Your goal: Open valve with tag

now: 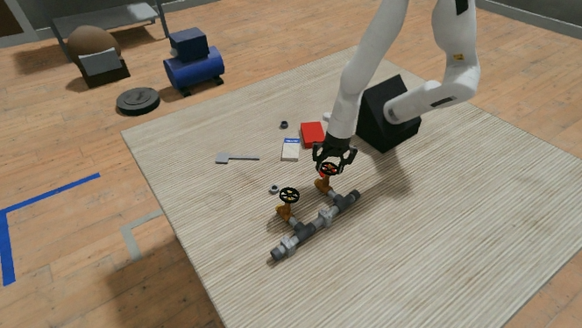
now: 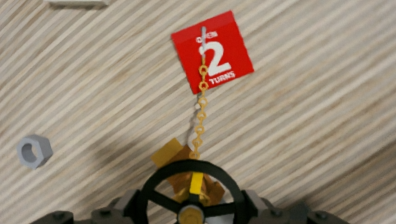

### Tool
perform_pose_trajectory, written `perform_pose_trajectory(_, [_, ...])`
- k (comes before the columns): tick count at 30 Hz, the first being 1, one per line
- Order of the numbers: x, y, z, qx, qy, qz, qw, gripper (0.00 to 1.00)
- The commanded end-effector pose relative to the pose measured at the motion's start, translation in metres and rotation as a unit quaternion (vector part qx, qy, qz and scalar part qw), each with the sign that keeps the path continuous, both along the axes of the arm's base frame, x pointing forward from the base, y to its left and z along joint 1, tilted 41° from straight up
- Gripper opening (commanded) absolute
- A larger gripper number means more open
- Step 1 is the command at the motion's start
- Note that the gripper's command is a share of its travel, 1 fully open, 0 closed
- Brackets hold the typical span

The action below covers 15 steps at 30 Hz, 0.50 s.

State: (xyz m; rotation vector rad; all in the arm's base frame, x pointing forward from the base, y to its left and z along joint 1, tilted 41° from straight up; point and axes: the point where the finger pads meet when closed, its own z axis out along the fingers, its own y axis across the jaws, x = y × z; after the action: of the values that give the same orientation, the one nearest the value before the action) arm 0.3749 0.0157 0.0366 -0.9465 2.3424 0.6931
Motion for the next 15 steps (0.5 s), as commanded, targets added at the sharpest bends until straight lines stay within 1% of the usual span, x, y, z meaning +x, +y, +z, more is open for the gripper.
perform_pose_trajectory(1, [0.0002, -0.0005, 0.0, -0.016, -0.051, 0.048, 0.997, 0.67])
perform_pose_trajectory(2, [0.0002, -0.0005, 0.0, -0.016, -0.051, 0.048, 0.997, 0.67])
perform_pose_trajectory(9, [0.0002, -0.0005, 0.0, -0.043, -0.111, 0.119, 0.986, 0.67])
perform_pose_trajectory(15, [0.0001, -0.0005, 0.0, -0.057, -0.143, 0.156, 0.976, 0.67])
